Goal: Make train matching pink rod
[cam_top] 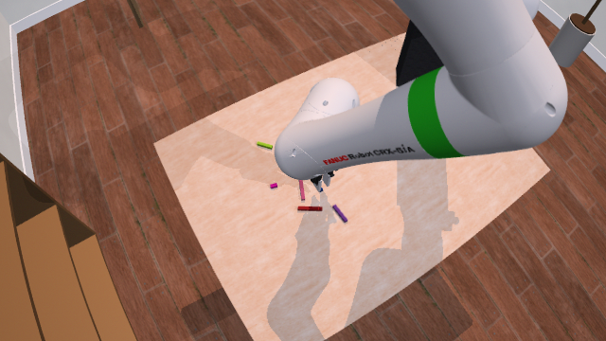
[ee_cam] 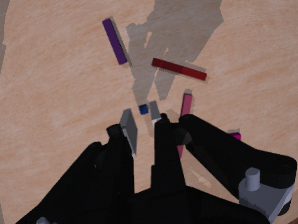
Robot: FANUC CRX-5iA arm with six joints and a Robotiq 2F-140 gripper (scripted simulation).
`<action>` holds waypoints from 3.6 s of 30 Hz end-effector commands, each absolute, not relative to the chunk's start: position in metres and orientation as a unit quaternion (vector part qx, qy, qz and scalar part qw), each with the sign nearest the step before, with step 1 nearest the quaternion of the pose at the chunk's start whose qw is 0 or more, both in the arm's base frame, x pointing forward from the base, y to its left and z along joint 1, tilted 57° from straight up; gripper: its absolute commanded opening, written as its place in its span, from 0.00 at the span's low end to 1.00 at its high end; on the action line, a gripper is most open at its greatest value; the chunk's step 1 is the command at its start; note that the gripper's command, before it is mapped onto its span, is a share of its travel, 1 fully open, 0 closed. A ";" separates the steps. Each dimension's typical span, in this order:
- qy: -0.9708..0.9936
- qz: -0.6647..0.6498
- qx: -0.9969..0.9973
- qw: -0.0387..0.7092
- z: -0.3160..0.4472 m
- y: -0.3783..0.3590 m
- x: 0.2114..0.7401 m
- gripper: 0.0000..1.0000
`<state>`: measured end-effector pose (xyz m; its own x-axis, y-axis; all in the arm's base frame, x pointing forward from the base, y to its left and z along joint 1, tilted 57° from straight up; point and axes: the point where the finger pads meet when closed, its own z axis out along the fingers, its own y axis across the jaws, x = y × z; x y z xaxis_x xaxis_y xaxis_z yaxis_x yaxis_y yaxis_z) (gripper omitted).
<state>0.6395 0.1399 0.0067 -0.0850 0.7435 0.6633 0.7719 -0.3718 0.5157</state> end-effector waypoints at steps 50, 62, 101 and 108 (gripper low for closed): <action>-0.560 -0.478 -0.676 0.015 -0.002 0.149 0.650 0.15; -0.560 -0.478 -0.676 0.015 -0.002 0.149 0.650 0.15; -0.560 -0.478 -0.676 0.015 -0.011 0.158 0.661 0.15; -0.560 -0.478 -0.676 0.015 -0.011 0.158 0.661 0.15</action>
